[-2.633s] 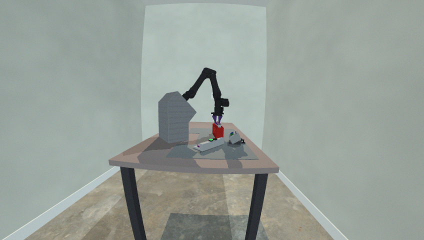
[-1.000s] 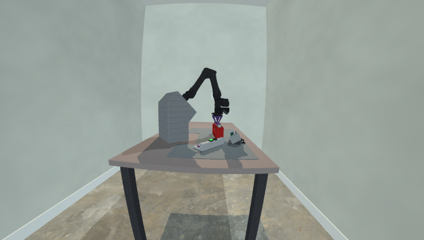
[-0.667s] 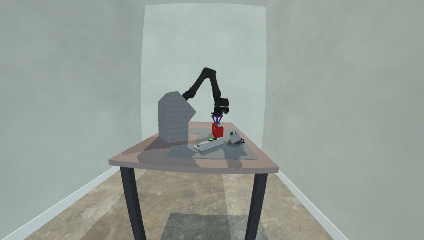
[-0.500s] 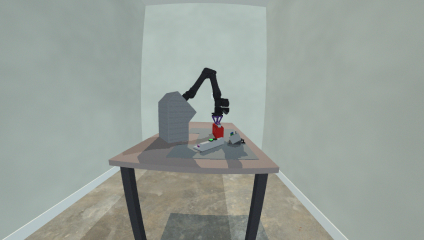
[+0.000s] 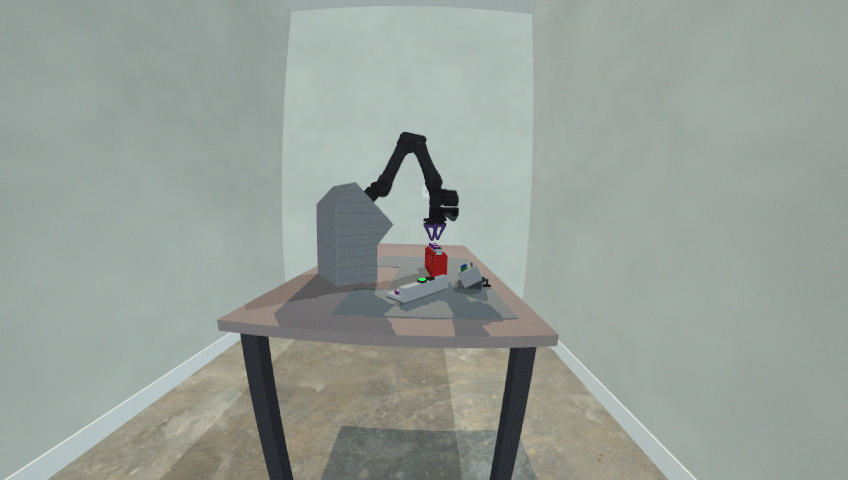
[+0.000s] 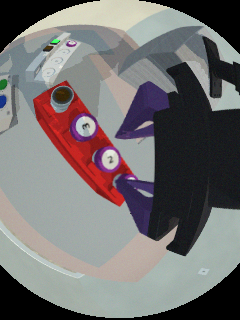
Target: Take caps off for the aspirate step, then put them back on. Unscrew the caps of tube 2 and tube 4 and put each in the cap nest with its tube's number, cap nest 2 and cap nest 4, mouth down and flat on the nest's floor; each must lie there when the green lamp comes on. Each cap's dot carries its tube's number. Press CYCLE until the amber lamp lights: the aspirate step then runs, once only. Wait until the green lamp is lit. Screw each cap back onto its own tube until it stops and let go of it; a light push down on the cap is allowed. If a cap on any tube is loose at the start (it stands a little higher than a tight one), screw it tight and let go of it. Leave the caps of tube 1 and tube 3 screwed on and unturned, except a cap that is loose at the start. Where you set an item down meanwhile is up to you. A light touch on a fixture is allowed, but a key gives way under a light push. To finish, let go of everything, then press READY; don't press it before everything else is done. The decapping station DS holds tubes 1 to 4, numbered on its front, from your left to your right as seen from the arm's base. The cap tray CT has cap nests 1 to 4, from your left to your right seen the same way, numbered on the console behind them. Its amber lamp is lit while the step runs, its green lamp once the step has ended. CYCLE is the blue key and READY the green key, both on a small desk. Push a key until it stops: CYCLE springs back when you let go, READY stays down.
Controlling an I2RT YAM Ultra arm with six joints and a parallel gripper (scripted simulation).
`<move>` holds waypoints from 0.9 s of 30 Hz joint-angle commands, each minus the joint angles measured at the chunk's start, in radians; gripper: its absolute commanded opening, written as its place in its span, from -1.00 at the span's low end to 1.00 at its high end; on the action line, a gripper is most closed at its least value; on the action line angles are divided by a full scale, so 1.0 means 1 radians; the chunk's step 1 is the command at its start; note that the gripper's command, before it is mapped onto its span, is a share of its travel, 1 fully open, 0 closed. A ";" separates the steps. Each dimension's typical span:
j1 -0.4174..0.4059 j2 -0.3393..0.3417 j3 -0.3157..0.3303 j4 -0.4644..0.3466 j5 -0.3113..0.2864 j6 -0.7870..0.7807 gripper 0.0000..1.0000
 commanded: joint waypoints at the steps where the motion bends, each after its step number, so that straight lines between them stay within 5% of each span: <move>1: -0.022 -0.044 0.018 -0.065 -0.013 -0.021 -0.02; 8: -0.082 -0.042 -0.016 -0.053 -0.049 0.057 -0.06; 13: -0.234 -0.002 -0.083 -0.013 -0.134 -0.085 -0.06; 23: -0.539 0.196 -0.126 0.042 -0.273 -0.413 -0.06; 27: -0.596 0.252 -0.119 0.047 -0.293 -0.482 -0.06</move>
